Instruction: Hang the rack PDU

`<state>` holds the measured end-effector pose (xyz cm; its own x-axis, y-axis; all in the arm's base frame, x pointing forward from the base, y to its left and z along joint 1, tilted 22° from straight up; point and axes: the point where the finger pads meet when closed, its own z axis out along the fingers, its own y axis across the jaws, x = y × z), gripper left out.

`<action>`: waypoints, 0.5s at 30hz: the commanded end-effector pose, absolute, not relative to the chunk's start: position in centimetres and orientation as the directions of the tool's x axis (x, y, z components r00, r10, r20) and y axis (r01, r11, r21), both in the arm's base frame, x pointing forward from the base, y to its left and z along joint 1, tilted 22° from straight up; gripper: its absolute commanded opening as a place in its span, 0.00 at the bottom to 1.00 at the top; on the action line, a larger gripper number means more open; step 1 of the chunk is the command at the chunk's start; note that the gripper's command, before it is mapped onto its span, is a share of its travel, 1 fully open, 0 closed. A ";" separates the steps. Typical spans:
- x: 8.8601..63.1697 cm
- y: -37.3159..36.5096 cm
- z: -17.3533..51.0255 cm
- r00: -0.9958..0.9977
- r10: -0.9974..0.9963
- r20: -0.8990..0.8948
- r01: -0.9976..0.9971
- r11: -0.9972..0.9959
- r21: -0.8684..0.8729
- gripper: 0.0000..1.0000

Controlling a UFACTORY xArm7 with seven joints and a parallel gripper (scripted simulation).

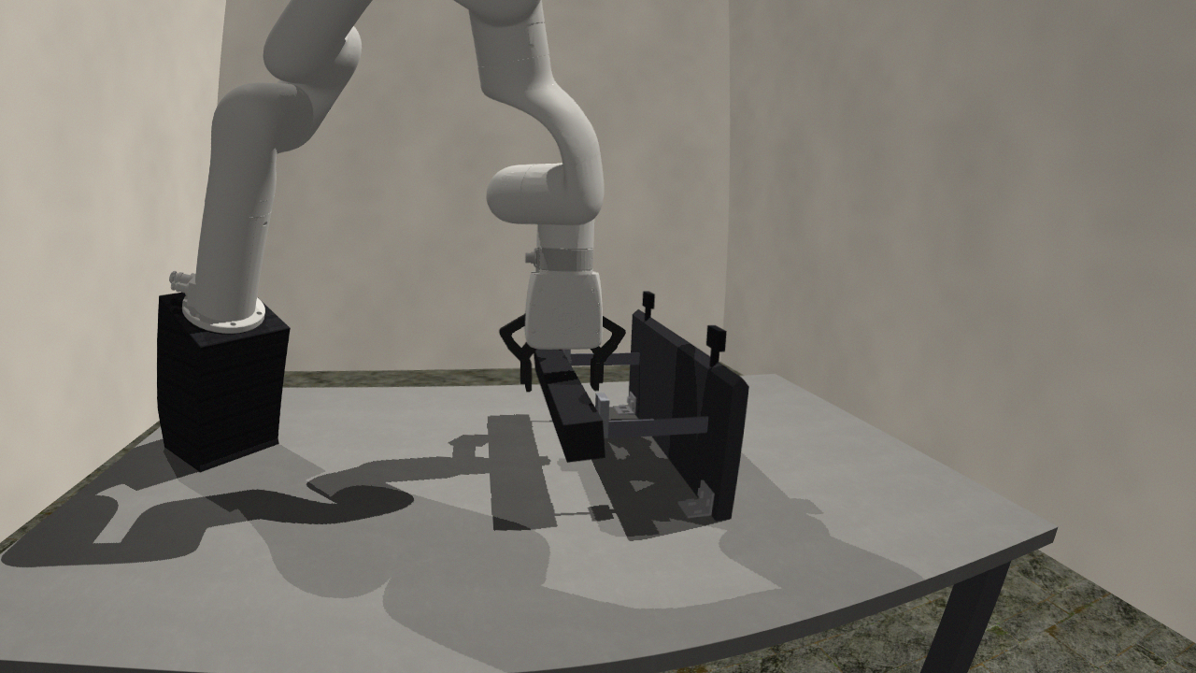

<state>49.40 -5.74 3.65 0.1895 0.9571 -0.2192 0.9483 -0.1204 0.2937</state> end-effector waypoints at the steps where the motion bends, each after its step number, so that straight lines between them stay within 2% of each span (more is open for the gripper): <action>1: 49.5 -5.7 3.8 0.189 0.957 -0.218 0.947 -0.119 0.297 1.00; 15: 49.3 -5.5 4.5 0.189 0.957 -0.218 0.947 -0.119 0.297 1.00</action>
<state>49.32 -5.70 3.80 0.1895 0.9570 -0.2194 0.9485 -0.1207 0.2930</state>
